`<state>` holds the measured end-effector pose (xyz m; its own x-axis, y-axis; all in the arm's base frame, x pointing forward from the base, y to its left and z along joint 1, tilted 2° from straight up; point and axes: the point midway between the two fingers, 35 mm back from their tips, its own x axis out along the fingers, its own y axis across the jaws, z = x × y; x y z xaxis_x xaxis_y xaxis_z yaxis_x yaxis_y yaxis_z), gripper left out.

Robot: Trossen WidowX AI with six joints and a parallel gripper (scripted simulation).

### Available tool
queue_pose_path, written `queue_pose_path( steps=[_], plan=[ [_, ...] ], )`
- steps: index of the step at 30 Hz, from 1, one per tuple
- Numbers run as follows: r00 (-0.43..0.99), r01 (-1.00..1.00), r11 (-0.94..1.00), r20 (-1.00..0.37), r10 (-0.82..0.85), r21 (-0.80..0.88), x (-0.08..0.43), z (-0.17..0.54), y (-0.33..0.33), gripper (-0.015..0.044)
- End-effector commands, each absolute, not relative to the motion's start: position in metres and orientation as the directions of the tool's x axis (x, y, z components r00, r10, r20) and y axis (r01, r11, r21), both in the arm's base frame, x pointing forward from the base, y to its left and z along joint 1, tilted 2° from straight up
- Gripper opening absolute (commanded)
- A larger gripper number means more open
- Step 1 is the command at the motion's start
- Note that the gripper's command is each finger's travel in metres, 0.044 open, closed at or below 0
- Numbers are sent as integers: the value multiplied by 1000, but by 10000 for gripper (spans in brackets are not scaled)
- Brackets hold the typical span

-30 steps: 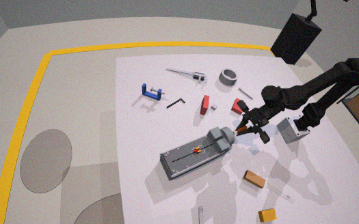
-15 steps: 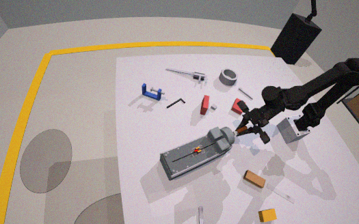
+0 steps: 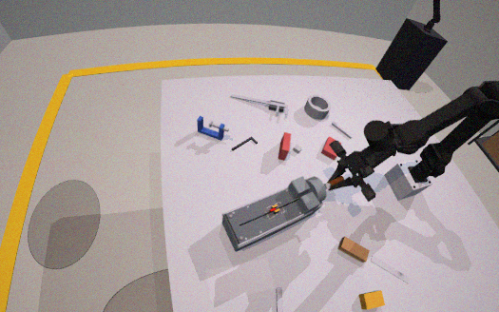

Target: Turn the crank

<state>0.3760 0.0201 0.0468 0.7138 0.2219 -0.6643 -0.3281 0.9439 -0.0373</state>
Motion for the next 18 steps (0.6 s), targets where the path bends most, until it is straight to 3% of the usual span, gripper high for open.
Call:
queue_pose_path(
  steps=[1,18],
  plan=[
    [701,-346,938,-671,241,-25,373,43,28,0],
    [701,-346,938,-671,241,-25,373,41,30,0]
  ],
)
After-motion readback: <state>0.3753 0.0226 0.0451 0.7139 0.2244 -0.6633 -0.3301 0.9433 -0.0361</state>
